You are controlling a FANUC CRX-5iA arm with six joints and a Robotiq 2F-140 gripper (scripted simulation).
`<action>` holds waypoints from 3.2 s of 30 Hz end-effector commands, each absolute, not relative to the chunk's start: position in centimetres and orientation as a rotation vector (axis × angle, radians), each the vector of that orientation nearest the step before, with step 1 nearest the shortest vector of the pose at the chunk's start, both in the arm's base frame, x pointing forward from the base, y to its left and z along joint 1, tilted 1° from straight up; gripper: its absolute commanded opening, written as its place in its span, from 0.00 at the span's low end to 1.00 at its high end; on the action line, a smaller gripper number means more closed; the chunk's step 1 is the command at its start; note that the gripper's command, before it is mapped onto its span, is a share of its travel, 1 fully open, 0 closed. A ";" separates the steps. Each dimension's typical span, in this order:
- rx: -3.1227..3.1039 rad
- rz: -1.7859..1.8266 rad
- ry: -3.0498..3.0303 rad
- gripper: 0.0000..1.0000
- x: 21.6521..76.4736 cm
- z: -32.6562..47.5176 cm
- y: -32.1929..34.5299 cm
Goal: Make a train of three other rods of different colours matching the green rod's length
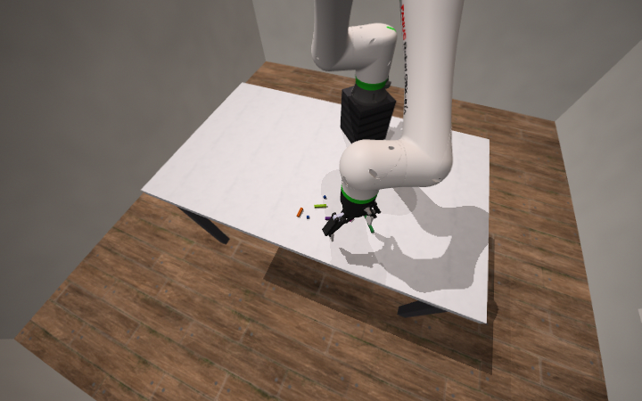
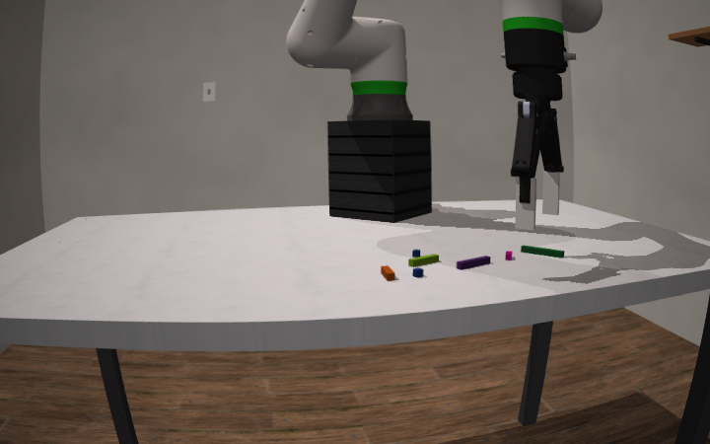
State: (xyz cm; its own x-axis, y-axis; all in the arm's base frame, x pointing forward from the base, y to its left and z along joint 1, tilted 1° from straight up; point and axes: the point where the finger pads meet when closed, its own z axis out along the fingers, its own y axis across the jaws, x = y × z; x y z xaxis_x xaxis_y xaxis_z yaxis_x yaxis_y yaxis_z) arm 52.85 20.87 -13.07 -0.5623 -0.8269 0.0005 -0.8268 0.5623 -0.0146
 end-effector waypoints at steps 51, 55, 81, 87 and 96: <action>-1.466 -0.021 2.771 1.00 52.9 -13.1 20.9; -1.487 -0.021 2.760 1.00 52.5 -12.8 19.8; -1.804 -0.022 2.566 0.15 42.4 -10.8 4.2; -1.804 -0.022 2.566 0.15 42.4 -10.8 4.2; -1.804 -0.022 2.566 0.15 42.4 -10.8 4.2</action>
State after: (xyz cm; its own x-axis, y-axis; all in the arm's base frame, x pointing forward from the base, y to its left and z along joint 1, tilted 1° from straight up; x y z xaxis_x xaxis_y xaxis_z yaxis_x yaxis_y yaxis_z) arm 42.42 4.15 -10.83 -0.3382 -0.9411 0.0041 -0.9410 0.3381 -0.0138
